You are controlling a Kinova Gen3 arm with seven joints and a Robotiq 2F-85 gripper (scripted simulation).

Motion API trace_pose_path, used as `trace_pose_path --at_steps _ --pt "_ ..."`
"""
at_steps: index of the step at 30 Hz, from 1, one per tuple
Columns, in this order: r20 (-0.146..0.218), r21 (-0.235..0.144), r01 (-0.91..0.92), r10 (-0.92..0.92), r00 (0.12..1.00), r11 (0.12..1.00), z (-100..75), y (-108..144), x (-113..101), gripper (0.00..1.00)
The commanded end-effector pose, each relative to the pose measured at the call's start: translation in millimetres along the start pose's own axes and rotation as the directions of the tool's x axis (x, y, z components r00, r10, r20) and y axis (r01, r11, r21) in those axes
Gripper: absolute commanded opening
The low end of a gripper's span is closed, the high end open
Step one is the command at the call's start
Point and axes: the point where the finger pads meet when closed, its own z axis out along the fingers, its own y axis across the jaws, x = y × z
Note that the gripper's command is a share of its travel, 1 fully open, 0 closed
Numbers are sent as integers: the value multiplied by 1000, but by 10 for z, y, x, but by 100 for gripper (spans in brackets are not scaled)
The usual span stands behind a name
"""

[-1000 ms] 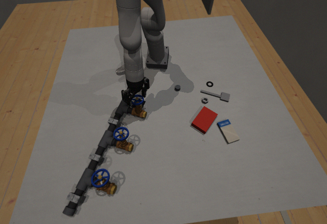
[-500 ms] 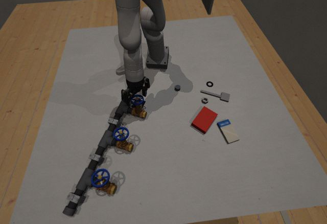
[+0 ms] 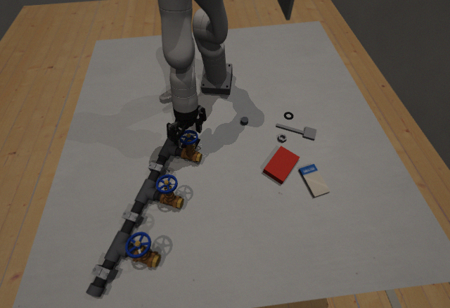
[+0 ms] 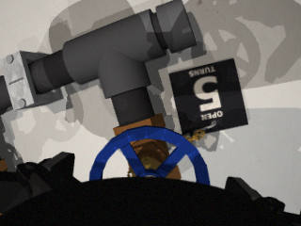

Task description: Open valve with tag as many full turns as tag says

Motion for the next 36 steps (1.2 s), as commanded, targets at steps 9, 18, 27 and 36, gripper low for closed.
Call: trace_pose_path --at_steps 9,18,27,36 --pt "23 21 -51 50 998 998 3 0 1 100" --pt "24 19 -126 125 992 992 3 0 1 100" --pt "27 15 -277 277 961 961 3 0 1 100" --pt "29 10 -432 432 902 902 3 0 1 100"
